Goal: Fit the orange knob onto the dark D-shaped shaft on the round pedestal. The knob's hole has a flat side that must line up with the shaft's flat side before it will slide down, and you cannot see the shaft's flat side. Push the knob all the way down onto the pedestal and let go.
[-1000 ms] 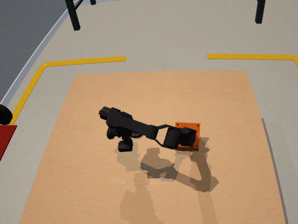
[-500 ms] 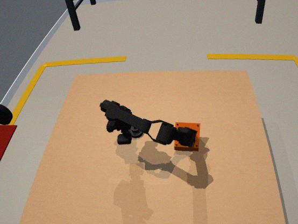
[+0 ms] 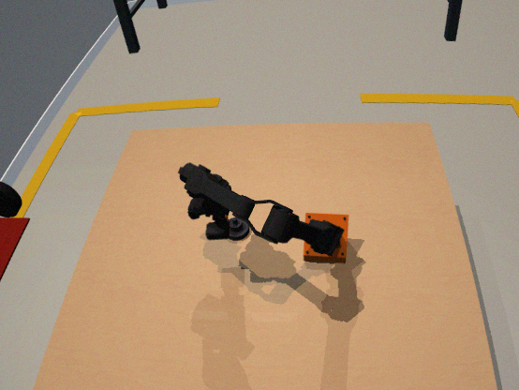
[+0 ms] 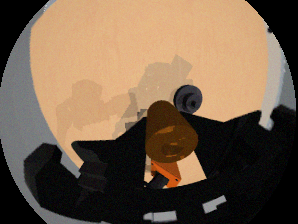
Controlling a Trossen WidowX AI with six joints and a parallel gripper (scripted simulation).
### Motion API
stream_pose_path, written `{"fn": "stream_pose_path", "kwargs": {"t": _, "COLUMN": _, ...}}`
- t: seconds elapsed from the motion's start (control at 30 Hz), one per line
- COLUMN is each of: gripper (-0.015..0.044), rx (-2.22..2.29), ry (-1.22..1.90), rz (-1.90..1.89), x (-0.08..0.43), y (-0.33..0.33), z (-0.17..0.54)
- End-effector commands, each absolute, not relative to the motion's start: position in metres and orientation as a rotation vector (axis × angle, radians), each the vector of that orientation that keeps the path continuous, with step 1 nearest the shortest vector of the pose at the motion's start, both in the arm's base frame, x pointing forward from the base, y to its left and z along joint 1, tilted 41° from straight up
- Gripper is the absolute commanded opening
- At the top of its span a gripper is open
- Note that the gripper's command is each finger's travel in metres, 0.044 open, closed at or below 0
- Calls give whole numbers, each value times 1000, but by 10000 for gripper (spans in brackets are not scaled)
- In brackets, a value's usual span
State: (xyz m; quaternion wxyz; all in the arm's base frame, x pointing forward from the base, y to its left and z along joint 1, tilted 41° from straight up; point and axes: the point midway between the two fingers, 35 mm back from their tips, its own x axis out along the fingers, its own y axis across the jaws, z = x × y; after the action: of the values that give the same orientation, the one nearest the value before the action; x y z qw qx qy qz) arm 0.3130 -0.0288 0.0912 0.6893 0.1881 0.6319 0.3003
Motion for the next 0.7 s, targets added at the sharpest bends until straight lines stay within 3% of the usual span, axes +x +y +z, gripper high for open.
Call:
{"fn": "stream_pose_path", "kwargs": {"t": 0.0, "gripper": 0, "rx": 415, "ry": 1417, "rz": 672, "x": 314, "y": -37, "z": 80}}
{"fn": "stream_pose_path", "kwargs": {"t": 0.67, "gripper": 0, "rx": 405, "ry": 1414, "rz": 683, "x": 314, "y": -71, "z": 24}}
